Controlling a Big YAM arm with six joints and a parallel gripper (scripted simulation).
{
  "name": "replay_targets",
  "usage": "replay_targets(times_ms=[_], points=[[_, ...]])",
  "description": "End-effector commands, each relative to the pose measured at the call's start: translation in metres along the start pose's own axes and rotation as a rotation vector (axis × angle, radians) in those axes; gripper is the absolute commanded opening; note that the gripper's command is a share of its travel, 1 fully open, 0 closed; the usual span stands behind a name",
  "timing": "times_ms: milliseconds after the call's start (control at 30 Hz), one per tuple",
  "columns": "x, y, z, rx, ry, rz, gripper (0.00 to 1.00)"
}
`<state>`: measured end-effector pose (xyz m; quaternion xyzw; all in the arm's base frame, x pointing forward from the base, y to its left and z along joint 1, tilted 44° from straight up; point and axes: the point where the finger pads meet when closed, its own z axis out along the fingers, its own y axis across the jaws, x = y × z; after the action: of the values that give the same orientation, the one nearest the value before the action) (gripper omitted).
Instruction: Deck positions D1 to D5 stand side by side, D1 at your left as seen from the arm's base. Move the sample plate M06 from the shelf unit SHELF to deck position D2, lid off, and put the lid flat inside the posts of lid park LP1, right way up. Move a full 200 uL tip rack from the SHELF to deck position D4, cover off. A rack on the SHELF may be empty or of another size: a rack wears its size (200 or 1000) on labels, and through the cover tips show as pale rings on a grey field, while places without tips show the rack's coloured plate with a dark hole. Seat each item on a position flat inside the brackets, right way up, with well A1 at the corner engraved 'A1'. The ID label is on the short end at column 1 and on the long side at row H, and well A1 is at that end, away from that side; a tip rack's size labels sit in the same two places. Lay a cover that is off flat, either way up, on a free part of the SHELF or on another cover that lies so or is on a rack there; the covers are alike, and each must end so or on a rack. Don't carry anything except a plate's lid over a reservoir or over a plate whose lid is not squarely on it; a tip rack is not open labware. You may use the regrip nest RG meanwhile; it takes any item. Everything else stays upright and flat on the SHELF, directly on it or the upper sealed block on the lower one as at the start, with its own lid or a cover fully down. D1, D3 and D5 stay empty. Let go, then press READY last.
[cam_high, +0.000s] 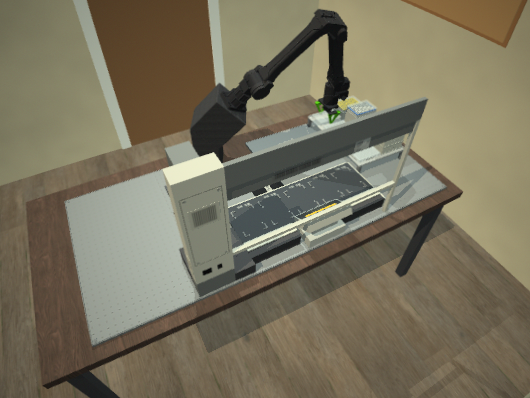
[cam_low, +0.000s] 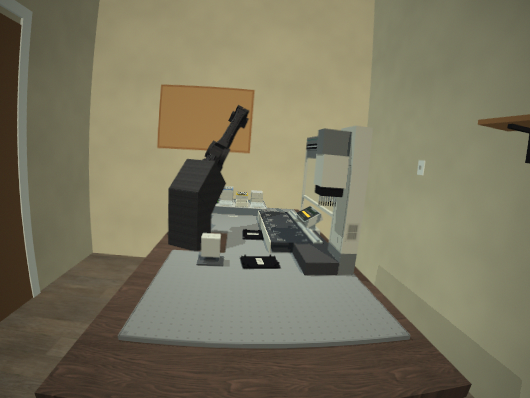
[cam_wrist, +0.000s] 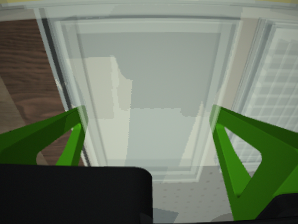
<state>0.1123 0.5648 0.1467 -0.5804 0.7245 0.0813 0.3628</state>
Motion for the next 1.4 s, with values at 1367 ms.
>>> replay_targets(times_ms=[1367], points=[[-0.014,0.003,-0.057,-0.012,-0.039,0.010,1.00]])
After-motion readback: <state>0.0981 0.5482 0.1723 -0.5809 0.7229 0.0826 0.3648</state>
